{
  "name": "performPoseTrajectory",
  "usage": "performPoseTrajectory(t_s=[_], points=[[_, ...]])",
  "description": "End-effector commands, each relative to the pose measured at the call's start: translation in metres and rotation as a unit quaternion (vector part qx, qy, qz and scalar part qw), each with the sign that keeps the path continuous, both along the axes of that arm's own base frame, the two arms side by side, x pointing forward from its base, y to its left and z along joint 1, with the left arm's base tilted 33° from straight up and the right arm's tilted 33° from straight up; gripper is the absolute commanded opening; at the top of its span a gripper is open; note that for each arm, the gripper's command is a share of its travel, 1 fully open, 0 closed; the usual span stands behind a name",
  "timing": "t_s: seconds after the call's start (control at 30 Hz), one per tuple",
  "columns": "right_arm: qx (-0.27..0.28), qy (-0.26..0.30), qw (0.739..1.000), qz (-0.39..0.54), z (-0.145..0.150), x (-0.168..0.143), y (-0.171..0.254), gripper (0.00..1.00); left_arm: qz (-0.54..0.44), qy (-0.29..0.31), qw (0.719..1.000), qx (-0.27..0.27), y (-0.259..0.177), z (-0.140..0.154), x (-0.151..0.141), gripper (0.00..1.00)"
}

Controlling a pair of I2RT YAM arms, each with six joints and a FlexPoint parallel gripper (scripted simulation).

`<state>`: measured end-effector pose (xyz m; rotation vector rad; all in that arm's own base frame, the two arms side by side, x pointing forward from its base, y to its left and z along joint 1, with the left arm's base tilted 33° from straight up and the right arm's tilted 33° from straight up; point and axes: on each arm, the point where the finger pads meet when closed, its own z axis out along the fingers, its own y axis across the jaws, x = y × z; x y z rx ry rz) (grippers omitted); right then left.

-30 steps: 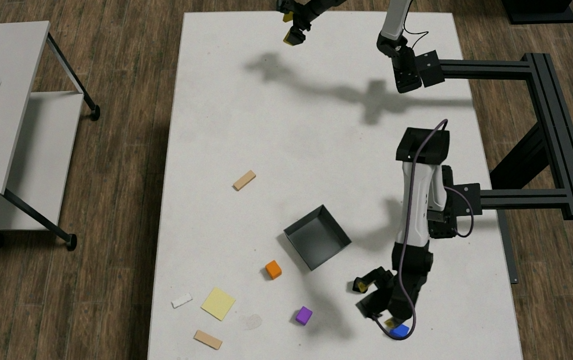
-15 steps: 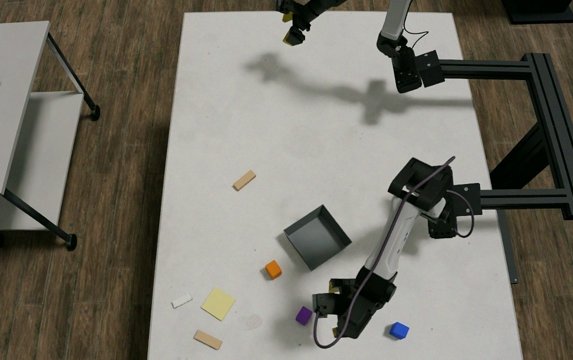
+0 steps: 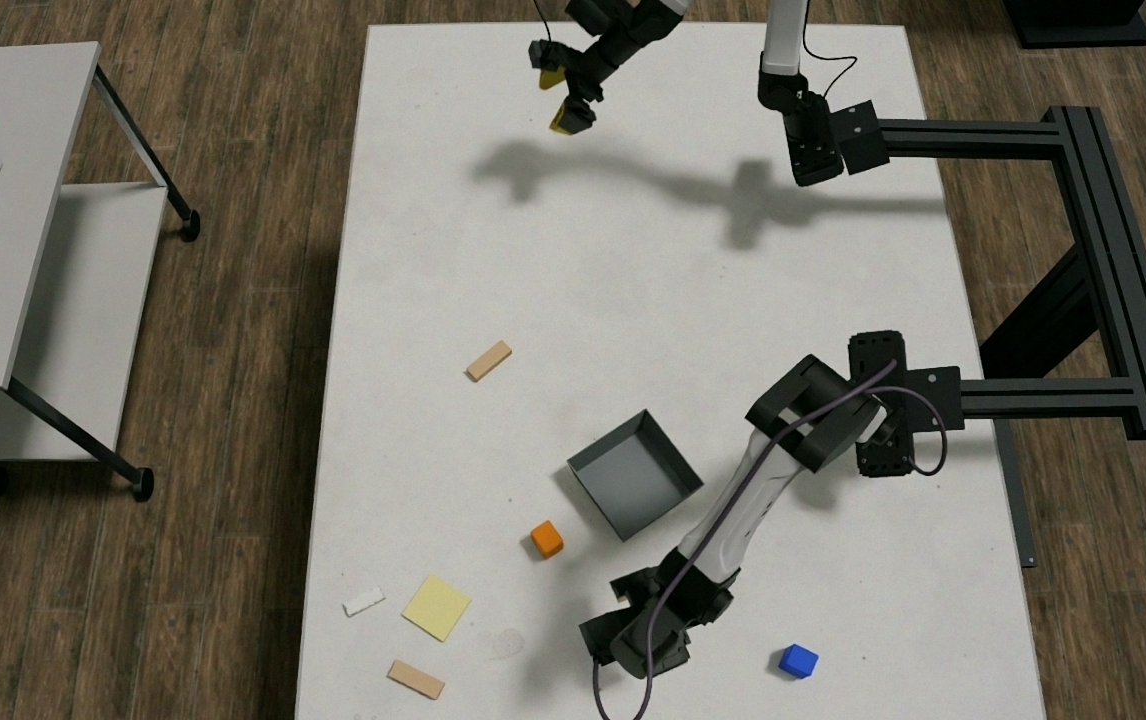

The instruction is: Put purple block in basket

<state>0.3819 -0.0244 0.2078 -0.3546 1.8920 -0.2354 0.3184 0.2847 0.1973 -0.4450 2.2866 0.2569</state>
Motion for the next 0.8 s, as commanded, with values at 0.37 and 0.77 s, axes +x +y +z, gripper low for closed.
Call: performPoseTrajectory(t_s=[0.37, 0.77], points=[[-0.042, -0.011, 0.984, 0.174, -0.029, 0.004, 0.223, 1.00, 0.255, -0.021, 0.958, -0.132, 0.004, -0.017, 0.034, 0.59], [-0.085, -0.019, 0.928, 0.361, -0.082, -0.139, 0.409, 1.00, 0.269, -0.026, 0.952, -0.143, 0.008, -0.033, 0.052, 0.59]])
